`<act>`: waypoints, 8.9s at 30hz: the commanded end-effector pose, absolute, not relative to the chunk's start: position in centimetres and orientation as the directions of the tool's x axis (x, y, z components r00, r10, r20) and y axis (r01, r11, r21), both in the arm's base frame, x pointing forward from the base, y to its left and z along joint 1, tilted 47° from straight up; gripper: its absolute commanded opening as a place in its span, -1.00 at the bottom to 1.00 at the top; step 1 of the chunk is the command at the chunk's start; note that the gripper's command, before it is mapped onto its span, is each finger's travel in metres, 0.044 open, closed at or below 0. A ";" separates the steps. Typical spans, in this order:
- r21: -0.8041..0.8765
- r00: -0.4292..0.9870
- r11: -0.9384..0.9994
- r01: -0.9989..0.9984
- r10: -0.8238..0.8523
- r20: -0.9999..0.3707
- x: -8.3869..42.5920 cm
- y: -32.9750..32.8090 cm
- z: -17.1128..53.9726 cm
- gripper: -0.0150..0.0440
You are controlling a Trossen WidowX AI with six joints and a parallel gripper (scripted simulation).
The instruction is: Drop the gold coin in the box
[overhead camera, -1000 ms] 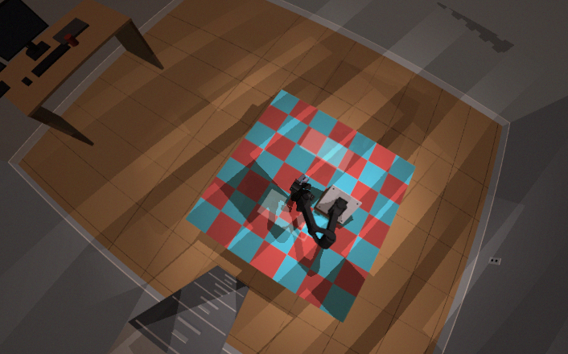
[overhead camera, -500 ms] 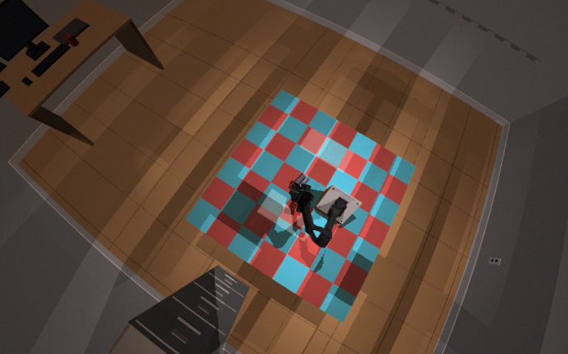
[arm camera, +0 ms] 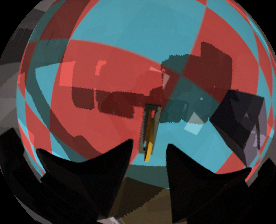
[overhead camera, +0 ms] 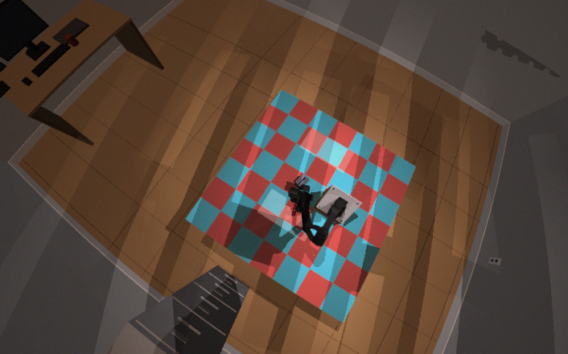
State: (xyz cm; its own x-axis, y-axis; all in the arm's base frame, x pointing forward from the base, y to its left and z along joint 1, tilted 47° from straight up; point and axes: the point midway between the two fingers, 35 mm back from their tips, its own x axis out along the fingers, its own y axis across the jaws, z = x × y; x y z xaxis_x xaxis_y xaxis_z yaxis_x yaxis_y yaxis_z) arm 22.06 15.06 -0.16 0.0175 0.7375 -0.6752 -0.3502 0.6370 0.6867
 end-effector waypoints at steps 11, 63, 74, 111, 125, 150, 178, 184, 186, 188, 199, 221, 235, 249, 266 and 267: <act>0.688 0.017 0.640 -0.342 0.736 -0.676 21.9 16.7 -1.7 0.05; 0.680 0.017 0.647 -0.344 0.729 -0.685 22.3 12.0 2.3 -0.49; 0.686 0.018 0.642 -0.343 0.734 -0.678 21.8 10.3 4.2 -0.49; 0.123 0.019 0.138 -0.983 0.735 -0.678 22.4 10.2 4.4 -0.49; 0.120 0.020 0.140 -0.983 0.730 -0.683 24.1 8.9 3.3 -0.49; 0.118 0.022 0.141 -0.983 0.727 -0.687 27.5 5.3 -0.3 -0.49; 0.123 0.021 0.143 -0.982 0.733 -0.680 29.0 2.5 -3.8 -0.49; 0.123 0.021 0.143 -0.982 0.733 -0.680 29.0 2.4 -3.8 -0.49; 0.122 0.021 0.142 -0.982 0.733 -0.680 29.0 2.4 -3.8 -0.49; 0.121 0.021 0.141 -0.983 0.733 -0.680 29.1 2.3 -3.9 -0.49; 0.118 0.020 0.136 -0.984 0.735 -0.678 29.3 2.0 -4.1 -0.49; 0.124 0.020 0.141 -0.982 0.736 -0.677 29.3 2.9 -4.8 -0.49; 0.120 0.018 0.135 -0.983 0.733 -0.679 29.2 3.3 -5.3 -0.40; 0.120 0.018 0.135 -0.983 0.733 -0.679 29.2 3.3 -5.3 0.05; 0.128 0.016 0.138 -0.982 0.738 -0.675 28.8 -0.7 -1.4 1.00; 0.128 0.016 0.138 -0.982 0.738 -0.675 28.8 -0.7 -1.4 1.00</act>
State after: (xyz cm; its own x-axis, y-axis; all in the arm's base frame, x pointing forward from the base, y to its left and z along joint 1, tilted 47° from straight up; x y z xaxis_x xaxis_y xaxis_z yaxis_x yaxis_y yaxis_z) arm 28.98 -0.56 -1.58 0.0251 0.7383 -0.6740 -0.9809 0.1484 0.1261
